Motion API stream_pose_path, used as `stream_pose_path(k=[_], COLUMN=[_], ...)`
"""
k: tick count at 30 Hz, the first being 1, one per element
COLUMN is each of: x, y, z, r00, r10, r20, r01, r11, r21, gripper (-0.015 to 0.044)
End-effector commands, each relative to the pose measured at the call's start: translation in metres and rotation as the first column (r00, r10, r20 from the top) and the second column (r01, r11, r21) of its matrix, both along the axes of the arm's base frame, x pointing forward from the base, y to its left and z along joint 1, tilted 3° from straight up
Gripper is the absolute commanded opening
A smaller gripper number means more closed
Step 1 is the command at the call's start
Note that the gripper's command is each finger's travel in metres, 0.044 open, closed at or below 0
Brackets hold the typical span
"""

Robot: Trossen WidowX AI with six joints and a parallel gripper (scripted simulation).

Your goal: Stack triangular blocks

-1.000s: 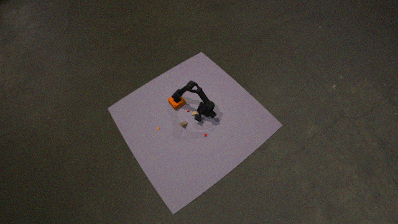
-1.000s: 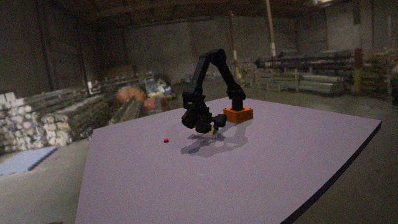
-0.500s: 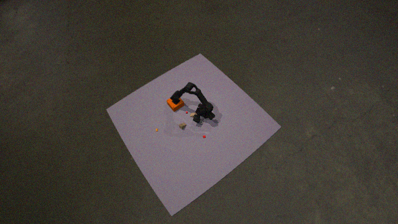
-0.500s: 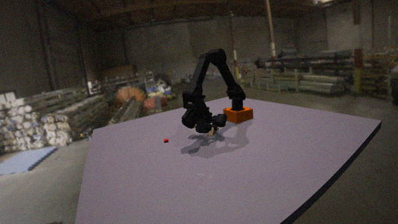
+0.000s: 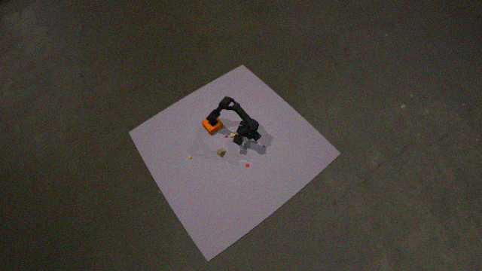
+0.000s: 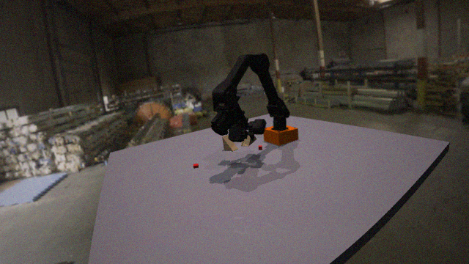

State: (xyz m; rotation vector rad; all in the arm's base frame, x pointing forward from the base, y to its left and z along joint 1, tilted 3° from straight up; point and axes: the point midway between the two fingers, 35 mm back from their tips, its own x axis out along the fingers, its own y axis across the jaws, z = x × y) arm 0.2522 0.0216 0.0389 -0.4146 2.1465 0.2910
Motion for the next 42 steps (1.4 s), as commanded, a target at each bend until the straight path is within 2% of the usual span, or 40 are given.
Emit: stream_pose_path(k=[1,5,17,29,42], x=[0.001,-0.001,-0.002,-0.006,-0.010], y=[-0.002,-0.002,-0.002,-0.002,-0.003], z=[0.026,0.038,0.035,0.037,0.038], r00=[1.000,1.000,1.000,0.924,0.688], r10=[0.010,0.012,-0.012,-0.309,-0.572], r20=[0.017,0.018,0.021,0.225,0.447], r01=[-0.010,-0.012,0.012,0.344,0.689], r11=[1.000,1.000,1.000,0.928,0.708], r21=[0.003,0.004,-0.008,-0.140,-0.155], gripper=[0.0000,0.0000,0.0000,0.0000,0.0000])
